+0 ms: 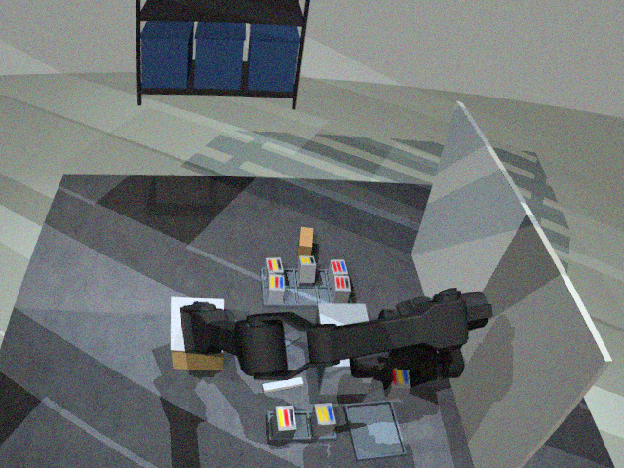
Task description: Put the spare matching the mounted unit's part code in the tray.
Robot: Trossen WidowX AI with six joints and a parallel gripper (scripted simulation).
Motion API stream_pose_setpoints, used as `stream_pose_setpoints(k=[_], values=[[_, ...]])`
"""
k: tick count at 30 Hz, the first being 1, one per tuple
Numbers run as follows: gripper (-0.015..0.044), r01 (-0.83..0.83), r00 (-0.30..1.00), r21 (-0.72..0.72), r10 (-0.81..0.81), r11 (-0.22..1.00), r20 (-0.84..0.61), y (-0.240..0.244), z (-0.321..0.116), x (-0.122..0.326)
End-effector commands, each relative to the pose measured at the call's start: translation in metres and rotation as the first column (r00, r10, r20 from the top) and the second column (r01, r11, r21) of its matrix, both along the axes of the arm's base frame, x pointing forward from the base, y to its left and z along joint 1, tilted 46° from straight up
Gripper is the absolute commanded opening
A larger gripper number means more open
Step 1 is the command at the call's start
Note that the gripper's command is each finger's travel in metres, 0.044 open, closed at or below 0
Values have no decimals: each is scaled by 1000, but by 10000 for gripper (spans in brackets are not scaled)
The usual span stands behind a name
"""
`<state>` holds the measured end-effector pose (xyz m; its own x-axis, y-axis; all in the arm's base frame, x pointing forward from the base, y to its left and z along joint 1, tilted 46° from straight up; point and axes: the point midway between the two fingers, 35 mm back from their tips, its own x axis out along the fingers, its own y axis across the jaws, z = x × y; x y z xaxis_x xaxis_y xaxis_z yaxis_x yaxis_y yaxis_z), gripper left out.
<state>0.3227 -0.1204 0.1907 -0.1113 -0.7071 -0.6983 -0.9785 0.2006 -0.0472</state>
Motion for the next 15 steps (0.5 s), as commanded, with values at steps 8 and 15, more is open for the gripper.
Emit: stream_pose_setpoints(k=[8, 15], values=[[0, -9, 1000, 0, 9, 1000, -4, -5, -7, 1], [0, -9, 1000, 1, 9, 1000, -4, -10, -11, 1]])
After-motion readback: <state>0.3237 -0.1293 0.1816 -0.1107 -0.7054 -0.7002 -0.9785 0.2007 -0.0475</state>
